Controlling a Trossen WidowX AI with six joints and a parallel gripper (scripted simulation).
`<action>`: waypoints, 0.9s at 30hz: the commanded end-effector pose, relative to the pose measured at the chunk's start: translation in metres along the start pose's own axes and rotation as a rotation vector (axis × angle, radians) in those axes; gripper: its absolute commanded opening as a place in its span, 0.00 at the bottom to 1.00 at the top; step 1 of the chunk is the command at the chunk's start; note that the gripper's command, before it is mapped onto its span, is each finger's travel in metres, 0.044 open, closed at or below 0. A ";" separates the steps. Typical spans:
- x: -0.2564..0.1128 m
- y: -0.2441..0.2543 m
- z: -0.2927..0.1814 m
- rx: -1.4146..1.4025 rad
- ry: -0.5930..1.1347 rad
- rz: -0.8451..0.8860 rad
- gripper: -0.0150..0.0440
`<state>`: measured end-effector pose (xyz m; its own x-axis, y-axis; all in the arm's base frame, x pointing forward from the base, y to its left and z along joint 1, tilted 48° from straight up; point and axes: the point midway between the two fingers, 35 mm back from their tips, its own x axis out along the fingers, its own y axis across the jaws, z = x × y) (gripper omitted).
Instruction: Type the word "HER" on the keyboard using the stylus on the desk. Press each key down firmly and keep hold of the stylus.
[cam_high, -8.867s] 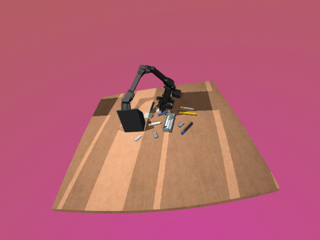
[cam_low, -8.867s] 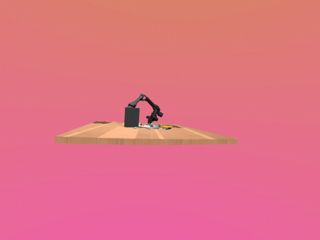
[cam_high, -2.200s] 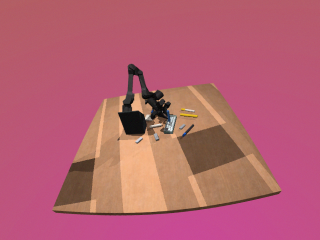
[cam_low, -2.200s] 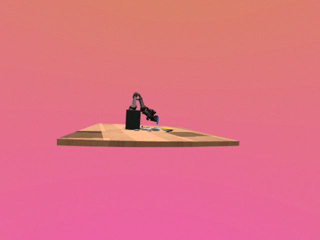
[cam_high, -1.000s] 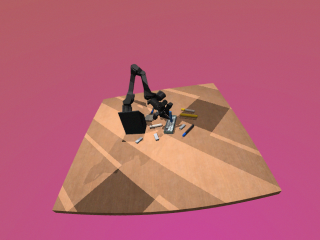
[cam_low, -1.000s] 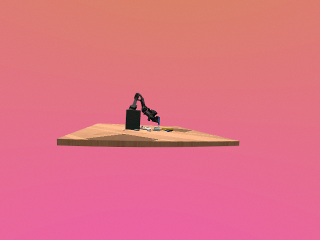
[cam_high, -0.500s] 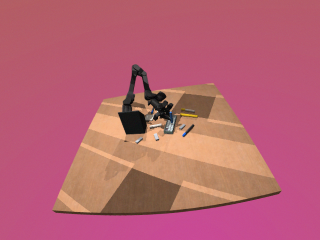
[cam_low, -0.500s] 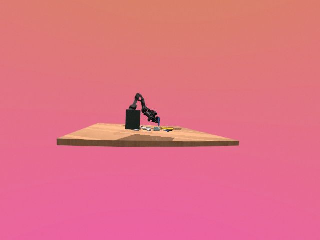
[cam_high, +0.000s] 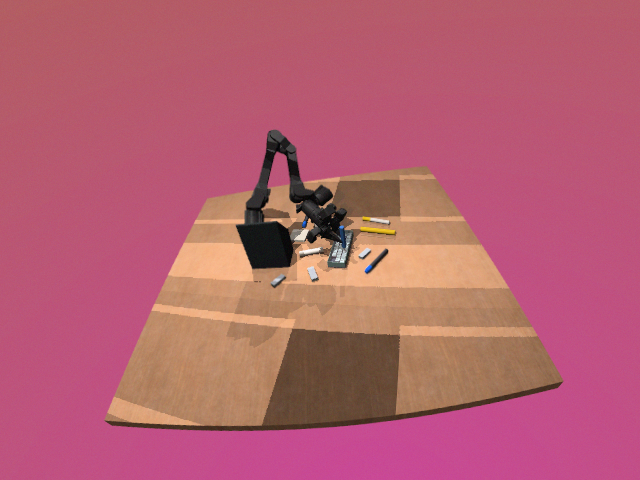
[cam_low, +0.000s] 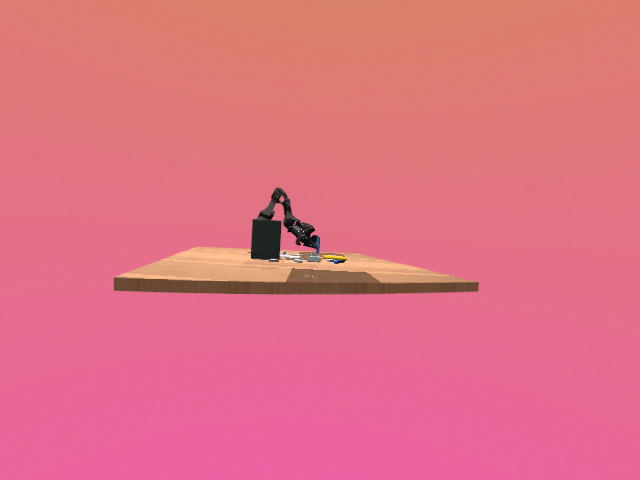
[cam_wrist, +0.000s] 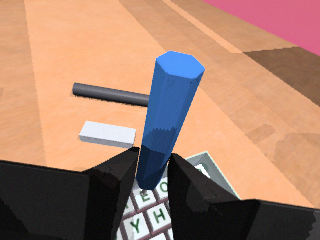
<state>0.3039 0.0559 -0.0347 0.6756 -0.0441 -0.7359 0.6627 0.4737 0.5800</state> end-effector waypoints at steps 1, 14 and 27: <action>0.001 0.000 -0.001 0.004 -0.005 0.001 0.39; 0.001 0.000 -0.001 0.004 -0.005 0.001 0.39; -0.017 0.001 0.031 0.004 -0.007 0.002 0.39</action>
<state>0.3044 0.0364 -0.0165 0.6789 -0.0502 -0.7325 0.6637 0.4686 0.5830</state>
